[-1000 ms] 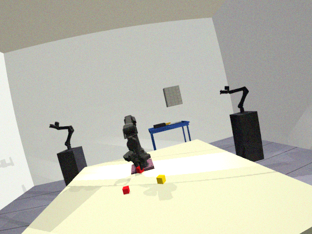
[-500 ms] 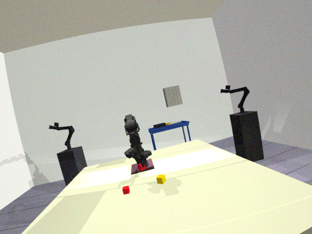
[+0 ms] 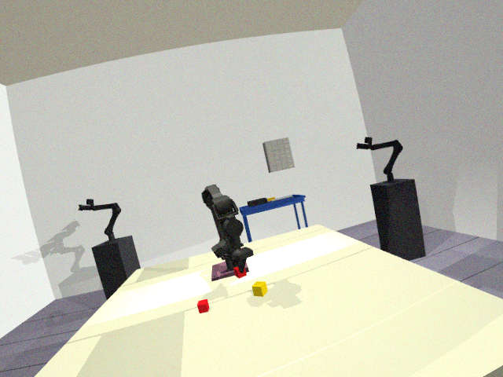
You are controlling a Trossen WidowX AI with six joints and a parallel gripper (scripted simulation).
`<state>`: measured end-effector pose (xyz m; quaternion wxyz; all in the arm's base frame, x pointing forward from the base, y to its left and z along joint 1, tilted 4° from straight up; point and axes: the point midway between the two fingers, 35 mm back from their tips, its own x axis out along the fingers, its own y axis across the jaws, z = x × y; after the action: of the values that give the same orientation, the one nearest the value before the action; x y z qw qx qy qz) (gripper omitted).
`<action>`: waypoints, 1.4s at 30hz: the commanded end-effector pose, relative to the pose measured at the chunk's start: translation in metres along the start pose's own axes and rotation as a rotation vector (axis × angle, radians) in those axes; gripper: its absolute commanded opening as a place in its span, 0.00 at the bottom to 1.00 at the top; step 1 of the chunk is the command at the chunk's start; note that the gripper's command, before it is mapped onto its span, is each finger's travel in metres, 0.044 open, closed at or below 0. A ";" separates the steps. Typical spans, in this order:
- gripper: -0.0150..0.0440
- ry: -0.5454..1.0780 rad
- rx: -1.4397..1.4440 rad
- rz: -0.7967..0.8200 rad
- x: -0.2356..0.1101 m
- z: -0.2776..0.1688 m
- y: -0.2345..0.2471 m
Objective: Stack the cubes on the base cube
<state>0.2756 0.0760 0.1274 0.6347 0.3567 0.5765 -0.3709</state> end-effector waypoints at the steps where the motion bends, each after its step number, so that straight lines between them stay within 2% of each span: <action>1: 0.43 0.000 0.063 -0.003 0.006 -0.009 0.007; 11: 0.43 0.002 0.227 -0.002 0.017 -0.033 0.021; 23: 0.43 0.002 0.230 -0.002 0.017 -0.034 0.021; 42: 0.43 0.001 0.236 -0.002 0.043 -0.034 0.021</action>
<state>0.2812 0.1139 0.0848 0.5893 0.4276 0.5310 -0.4335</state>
